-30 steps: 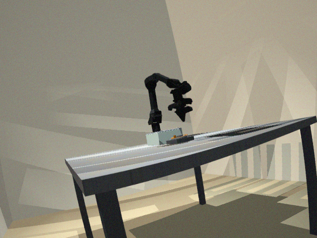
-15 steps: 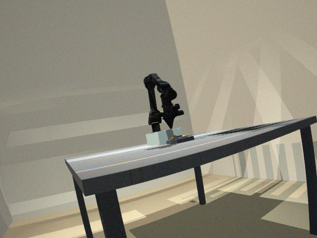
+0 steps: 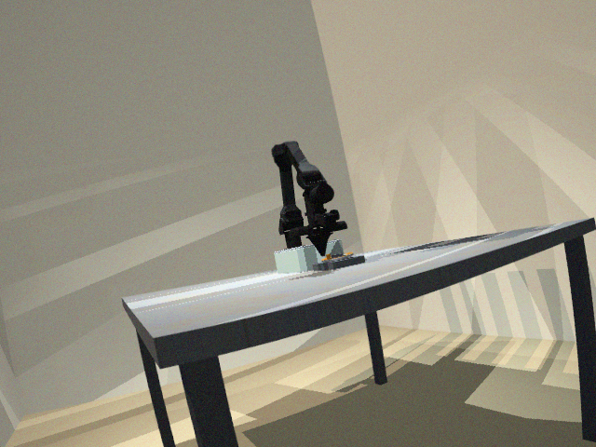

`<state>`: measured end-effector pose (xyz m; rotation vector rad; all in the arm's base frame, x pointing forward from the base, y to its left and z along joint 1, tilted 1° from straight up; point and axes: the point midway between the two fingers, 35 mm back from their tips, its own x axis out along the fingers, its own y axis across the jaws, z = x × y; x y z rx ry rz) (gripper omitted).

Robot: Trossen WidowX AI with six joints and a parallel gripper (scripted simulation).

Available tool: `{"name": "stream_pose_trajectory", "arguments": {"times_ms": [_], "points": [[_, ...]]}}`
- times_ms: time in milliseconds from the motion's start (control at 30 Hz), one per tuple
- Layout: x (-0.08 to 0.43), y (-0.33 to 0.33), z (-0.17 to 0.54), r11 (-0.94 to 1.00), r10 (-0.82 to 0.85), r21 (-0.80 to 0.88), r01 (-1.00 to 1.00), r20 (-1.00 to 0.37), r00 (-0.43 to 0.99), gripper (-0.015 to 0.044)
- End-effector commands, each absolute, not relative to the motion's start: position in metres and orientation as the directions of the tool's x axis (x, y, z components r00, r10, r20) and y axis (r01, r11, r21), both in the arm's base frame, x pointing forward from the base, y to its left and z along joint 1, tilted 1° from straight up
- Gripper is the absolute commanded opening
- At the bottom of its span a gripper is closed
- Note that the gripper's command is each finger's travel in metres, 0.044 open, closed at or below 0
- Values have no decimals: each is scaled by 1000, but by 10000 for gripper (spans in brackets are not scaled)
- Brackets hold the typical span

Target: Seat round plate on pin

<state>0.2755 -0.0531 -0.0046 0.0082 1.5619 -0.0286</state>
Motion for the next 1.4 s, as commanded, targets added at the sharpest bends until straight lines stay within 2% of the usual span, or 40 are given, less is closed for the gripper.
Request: {"name": "stream_pose_trajectory", "arguments": {"times_ms": [0,1367], "points": [[275,-52,-10,1000,-8,-8,27,-1000,11,0],[294,-50,-9,1000,-8,-7,27,-1000,12,0]]}}
